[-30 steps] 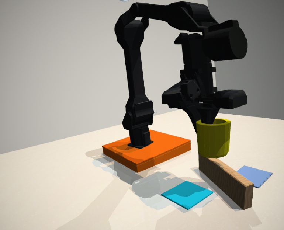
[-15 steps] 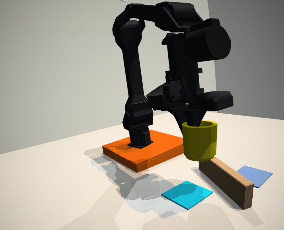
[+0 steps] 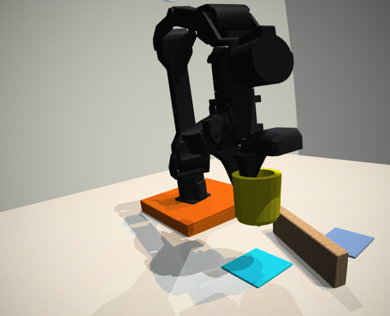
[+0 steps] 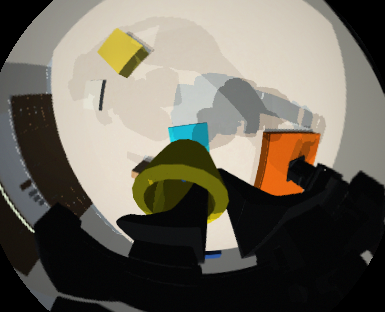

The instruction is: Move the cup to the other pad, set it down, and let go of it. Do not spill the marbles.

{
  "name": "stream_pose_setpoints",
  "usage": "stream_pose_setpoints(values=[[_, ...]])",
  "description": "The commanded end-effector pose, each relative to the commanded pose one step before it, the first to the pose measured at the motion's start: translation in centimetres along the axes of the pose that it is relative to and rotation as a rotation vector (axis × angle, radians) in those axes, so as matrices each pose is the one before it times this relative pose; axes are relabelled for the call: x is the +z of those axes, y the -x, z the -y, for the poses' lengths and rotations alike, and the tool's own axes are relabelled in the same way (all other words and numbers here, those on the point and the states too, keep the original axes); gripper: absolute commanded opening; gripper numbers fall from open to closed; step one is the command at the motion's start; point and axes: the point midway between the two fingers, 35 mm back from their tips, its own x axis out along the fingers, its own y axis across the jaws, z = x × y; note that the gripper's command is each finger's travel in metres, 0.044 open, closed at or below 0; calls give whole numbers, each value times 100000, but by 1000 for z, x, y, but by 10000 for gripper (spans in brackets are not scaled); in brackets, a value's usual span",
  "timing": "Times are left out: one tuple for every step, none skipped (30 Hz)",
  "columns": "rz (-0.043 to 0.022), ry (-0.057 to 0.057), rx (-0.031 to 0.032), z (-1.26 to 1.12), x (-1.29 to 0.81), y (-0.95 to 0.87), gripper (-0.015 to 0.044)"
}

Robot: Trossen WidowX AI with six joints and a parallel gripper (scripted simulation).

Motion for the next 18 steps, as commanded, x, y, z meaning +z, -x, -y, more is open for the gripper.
stream_pose_setpoints(values=[[-286,611,-54,119,132,-334,0],[1,0,0,-6,3,-113,0],[1,0,0,-5,4,-118,0],[1,0,0,-5,5,-122,0],[1,0,0,-4,5,-121,0],[1,0,0,-4,6,-119,0],[1,0,0,-4,6,-124,0],[1,0,0,-3,6,-123,0],[1,0,0,-3,6,-123,0],[1,0,0,-2,6,-123,0],[1,0,0,-2,6,-122,0],[1,0,0,-2,6,-122,0],[1,0,0,-2,6,-122,0],[1,0,0,-2,6,-122,0],[1,0,0,-1,6,-122,0],[1,0,0,-1,7,-127,0],[1,0,0,-1,6,-128,0],[1,0,0,-1,6,-127,0]])
